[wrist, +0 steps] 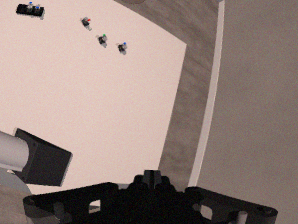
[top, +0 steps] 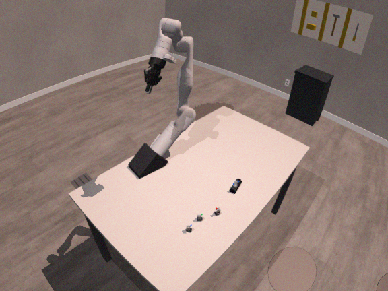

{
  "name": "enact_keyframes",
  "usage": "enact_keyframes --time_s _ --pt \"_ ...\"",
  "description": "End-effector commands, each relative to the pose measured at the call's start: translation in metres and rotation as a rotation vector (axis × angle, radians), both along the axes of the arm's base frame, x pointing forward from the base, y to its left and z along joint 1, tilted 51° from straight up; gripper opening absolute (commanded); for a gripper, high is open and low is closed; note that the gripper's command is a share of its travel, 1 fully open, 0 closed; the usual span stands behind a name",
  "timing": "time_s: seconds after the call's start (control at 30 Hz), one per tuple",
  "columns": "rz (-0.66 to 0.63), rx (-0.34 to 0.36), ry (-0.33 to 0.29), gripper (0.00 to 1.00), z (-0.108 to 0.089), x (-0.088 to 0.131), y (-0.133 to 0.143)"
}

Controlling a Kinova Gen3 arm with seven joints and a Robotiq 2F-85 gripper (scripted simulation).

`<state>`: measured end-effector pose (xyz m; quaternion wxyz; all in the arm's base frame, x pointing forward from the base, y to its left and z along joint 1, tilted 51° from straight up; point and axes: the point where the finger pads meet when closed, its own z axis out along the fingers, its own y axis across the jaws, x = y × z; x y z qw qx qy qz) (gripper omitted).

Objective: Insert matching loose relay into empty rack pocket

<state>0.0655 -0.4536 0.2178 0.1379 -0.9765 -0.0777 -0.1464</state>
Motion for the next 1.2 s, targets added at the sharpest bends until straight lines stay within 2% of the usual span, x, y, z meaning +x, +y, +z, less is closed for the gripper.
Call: enact_keyframes --time_s 0.0,0.17,0.23,0.27,0.73,0.8,0.87,1.17 --pt "0.039 0.044 -0.019 0.00 -0.023 0.035 0.001" --pt "0.041 0.091 -0.025 0.00 -0.048 0.072 0.004" --pt "0.041 0.091 -0.025 0.00 -0.048 0.072 0.004" --pt "0.042 0.115 -0.027 0.00 -0.061 0.091 0.007" --pt "0.041 0.248 -0.013 0.00 -0.132 0.185 0.040" --pt "0.041 0.248 -0.013 0.00 -0.132 0.185 0.040" --pt "0.040 0.280 -0.004 0.00 -0.150 0.207 0.052" --pt "0.033 0.364 0.030 0.00 -0.196 0.258 0.090"
